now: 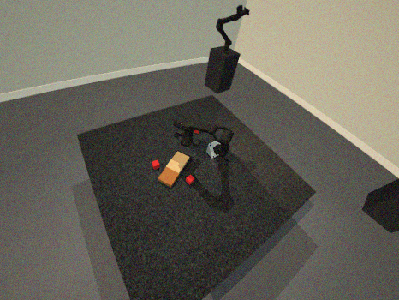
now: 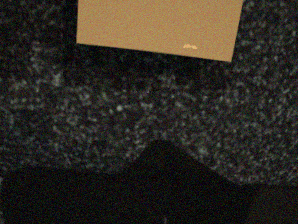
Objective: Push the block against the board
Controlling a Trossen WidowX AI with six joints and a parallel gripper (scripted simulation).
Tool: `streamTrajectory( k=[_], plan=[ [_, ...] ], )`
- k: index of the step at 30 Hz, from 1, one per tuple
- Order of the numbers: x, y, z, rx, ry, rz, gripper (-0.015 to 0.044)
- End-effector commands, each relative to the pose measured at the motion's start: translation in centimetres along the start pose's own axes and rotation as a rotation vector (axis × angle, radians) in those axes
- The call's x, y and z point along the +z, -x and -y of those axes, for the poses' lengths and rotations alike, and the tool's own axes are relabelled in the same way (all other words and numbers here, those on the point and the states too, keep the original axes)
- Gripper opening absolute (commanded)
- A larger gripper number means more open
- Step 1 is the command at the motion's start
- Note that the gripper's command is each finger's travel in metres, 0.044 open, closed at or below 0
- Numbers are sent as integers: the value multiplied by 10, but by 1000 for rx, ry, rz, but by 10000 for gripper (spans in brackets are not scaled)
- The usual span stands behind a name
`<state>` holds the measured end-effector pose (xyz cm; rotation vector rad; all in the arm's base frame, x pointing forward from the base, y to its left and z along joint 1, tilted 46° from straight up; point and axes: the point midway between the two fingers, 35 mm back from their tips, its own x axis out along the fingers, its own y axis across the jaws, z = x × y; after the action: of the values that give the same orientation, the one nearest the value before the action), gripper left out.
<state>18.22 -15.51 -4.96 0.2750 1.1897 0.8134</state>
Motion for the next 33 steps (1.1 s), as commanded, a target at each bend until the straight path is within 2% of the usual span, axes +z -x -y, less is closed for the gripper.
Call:
streamTrajectory(
  k=[1,33],
  plan=[
    [1,-1,1,1,-24,0,0],
    [82,5,54,-3,-1108,-9,0]
  ],
)
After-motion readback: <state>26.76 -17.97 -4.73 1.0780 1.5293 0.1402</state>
